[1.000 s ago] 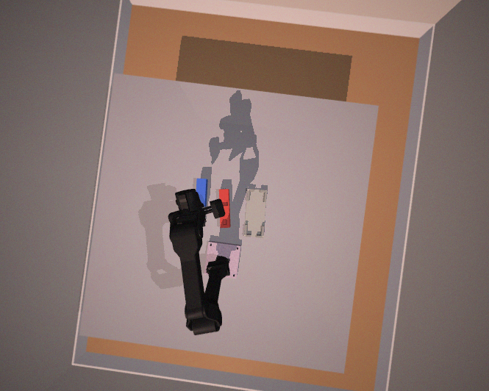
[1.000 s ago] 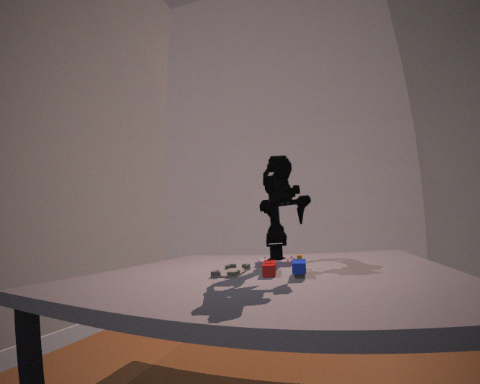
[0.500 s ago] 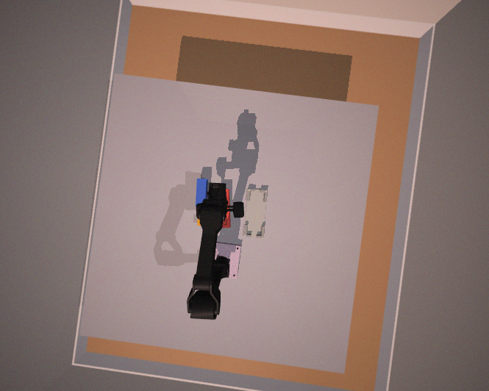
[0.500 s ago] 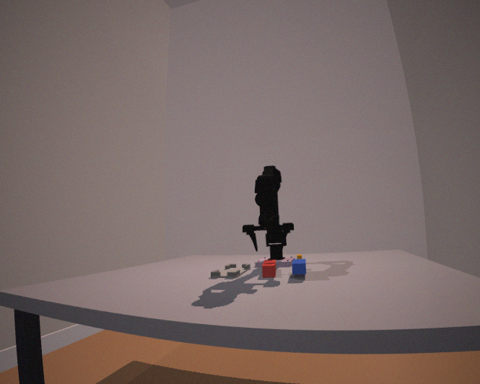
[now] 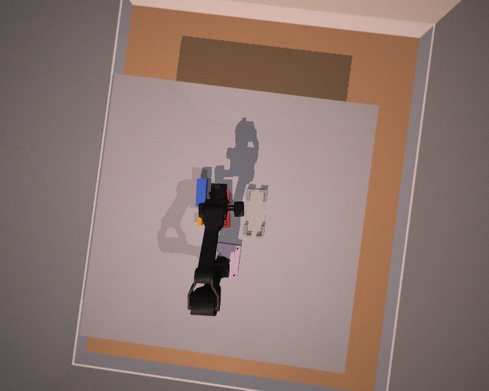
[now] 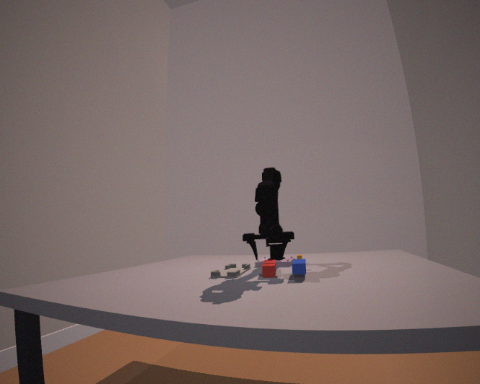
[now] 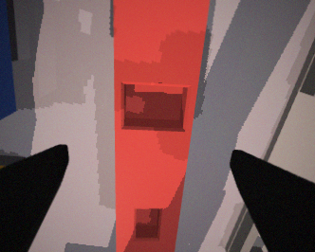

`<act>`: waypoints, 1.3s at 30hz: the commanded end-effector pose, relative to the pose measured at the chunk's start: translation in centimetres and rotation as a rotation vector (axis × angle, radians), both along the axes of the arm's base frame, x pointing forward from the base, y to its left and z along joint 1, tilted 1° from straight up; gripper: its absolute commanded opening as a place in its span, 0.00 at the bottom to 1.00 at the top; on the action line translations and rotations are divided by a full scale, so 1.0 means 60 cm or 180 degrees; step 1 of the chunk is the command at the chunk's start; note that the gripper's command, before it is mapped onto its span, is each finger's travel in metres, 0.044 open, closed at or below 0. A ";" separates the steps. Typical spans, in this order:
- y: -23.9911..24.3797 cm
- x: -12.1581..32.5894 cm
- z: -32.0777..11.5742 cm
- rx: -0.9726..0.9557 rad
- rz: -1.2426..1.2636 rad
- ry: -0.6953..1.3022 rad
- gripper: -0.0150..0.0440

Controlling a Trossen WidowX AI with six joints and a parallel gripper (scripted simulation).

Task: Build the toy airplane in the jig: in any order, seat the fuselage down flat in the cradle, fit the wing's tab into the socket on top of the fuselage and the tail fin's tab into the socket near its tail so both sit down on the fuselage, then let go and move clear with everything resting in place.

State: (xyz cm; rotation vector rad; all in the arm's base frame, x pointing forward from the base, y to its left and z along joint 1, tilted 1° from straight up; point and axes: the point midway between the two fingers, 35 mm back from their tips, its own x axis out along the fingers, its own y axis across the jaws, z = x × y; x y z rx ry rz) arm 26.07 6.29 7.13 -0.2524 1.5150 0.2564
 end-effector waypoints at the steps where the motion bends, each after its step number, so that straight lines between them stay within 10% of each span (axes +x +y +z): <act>1: -0.001 0.000 -0.011 -0.0014 -0.0009 0.0009 1.00; 25: -0.001 0.000 -0.070 -0.0015 -0.0009 0.0010 1.00; 34: -0.001 0.000 -0.070 -0.0015 -0.0009 0.0010 0.60; 39: -0.001 0.000 -0.070 -0.0015 -0.0009 0.0010 0.54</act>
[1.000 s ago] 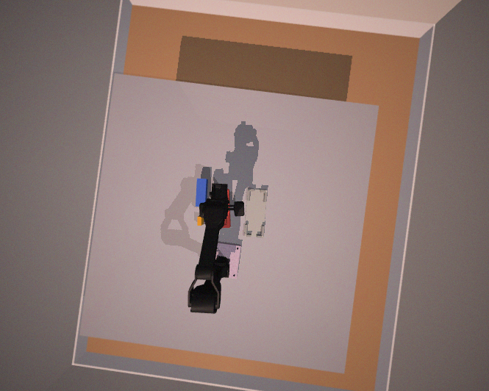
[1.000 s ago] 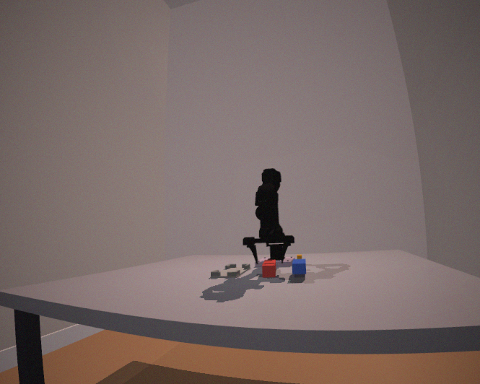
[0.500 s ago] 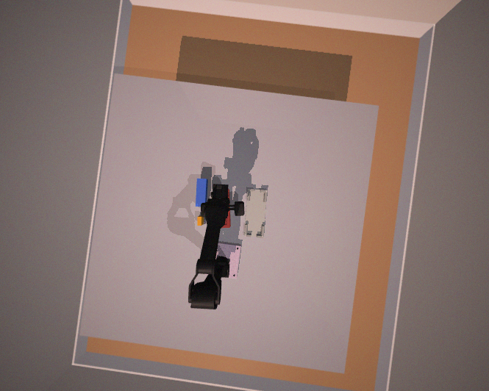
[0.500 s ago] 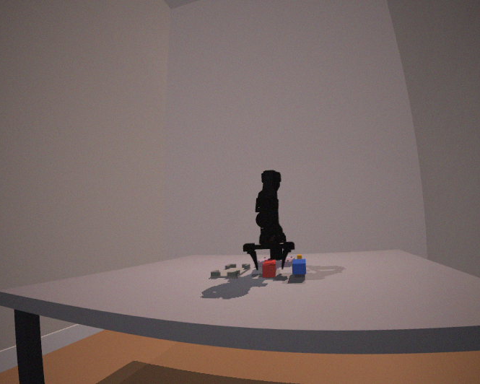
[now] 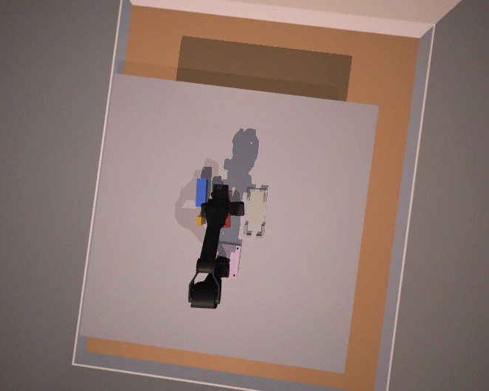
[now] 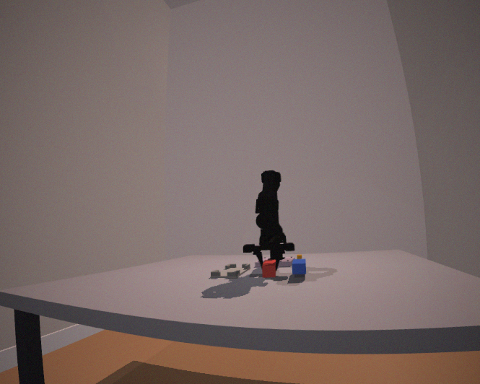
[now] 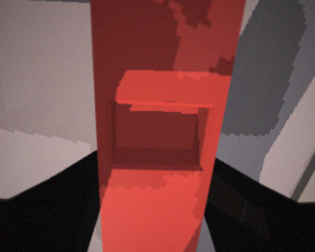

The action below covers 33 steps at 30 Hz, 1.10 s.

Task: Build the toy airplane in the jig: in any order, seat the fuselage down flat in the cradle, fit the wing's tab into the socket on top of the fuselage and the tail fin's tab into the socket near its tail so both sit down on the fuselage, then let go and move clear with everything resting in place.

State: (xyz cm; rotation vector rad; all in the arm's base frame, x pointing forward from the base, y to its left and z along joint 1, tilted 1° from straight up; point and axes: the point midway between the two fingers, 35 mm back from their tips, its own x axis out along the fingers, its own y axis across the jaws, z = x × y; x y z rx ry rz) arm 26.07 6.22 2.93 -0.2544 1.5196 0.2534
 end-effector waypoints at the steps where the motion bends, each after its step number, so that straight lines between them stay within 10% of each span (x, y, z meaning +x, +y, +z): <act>1: 0.000 0.000 0.000 -0.0002 -0.0006 -0.0002 0.53; 8: 0.000 0.003 0.009 0.0004 -0.0022 -0.0006 0.25; 33: 0.002 0.009 0.134 0.0002 -0.0016 -0.0008 0.25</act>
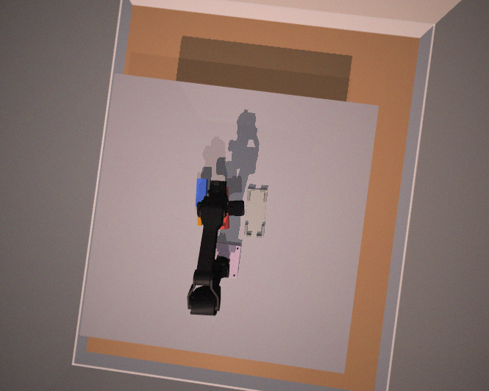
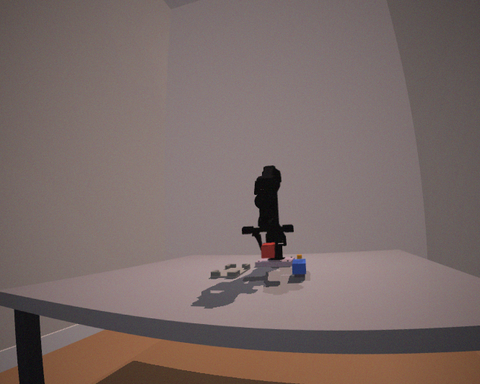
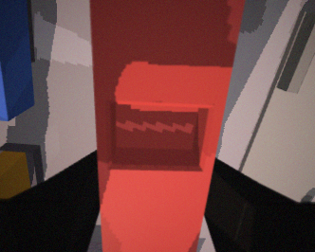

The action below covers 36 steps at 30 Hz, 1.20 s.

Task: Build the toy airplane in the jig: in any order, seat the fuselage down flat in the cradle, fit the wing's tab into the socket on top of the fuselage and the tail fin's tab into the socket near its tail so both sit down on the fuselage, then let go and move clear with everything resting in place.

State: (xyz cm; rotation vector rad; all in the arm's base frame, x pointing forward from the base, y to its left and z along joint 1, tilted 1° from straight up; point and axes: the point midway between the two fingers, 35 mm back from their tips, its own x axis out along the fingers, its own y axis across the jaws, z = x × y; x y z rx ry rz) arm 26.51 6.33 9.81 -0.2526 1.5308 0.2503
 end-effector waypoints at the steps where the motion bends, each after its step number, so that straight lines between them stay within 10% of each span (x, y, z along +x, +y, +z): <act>1: 0.001 0.001 0.025 0.0010 -0.0004 -0.0041 0.25; 36: -0.080 0.017 0.065 -0.0003 -0.0150 -0.0041 0.25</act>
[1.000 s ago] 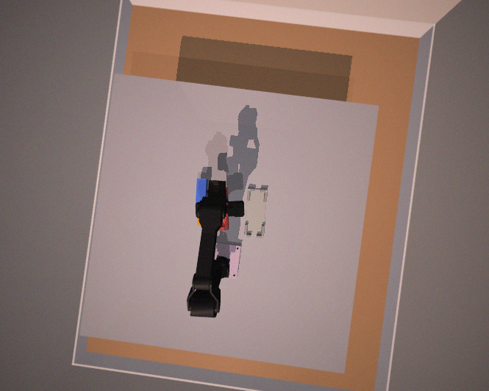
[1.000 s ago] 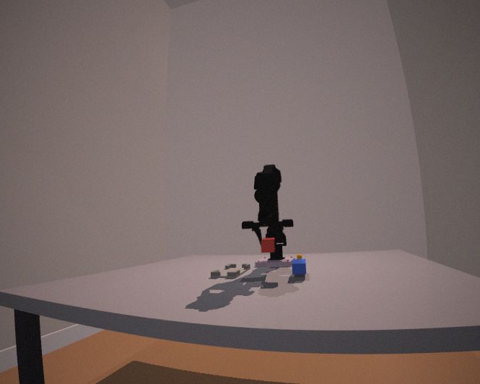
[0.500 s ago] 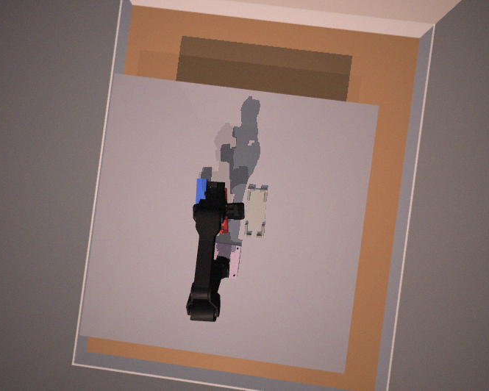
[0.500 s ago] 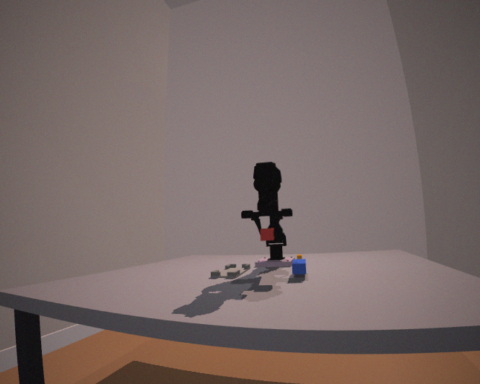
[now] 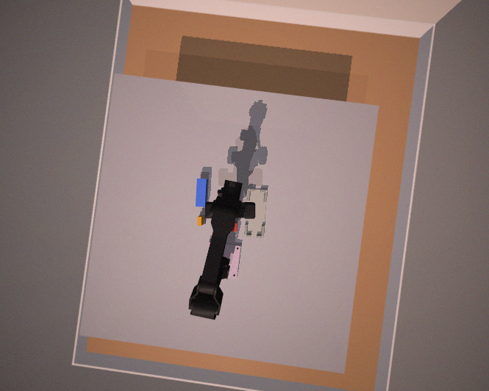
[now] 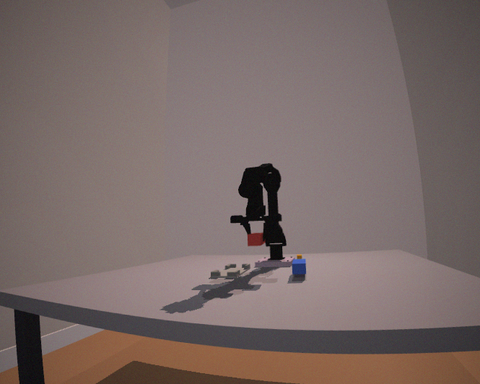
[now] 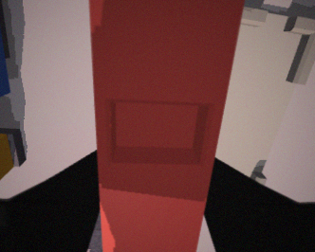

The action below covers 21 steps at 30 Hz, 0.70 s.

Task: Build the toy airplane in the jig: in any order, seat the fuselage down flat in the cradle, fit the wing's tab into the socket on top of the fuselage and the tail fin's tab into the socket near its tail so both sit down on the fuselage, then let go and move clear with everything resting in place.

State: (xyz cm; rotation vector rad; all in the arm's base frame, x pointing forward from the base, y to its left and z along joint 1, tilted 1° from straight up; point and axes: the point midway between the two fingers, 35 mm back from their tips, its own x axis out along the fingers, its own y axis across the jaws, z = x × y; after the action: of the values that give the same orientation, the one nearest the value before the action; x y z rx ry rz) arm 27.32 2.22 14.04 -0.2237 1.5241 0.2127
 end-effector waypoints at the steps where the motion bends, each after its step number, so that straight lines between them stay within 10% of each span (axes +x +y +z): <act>1: -0.016 0.005 -0.007 0.0007 -0.0024 -0.0006 0.25; 21: -0.114 0.018 -0.050 -0.0005 -0.0201 -0.0009 0.25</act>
State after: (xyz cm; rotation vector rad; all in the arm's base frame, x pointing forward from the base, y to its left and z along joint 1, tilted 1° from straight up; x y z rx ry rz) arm 28.37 -3.88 11.34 -0.1824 1.5287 0.1629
